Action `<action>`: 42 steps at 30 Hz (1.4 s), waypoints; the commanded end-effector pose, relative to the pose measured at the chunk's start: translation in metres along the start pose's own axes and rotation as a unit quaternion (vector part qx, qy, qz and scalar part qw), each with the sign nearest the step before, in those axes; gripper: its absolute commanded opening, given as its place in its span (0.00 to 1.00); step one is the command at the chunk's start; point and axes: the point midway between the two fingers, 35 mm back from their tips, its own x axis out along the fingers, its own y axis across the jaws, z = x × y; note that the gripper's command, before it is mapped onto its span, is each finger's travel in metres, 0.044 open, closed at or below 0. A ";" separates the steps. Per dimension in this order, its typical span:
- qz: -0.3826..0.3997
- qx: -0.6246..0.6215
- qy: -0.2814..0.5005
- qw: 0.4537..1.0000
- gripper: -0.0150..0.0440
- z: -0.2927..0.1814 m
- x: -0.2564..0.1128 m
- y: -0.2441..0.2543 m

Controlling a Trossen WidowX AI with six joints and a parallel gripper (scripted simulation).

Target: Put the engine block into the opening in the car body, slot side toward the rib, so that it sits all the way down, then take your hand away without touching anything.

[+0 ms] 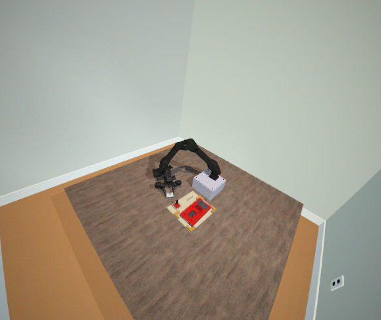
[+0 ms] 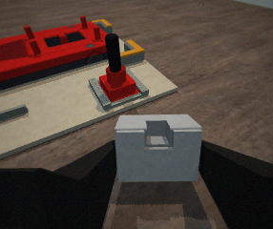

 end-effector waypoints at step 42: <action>-0.001 0.003 0.004 1.000 1.00 0.009 -0.041 -0.001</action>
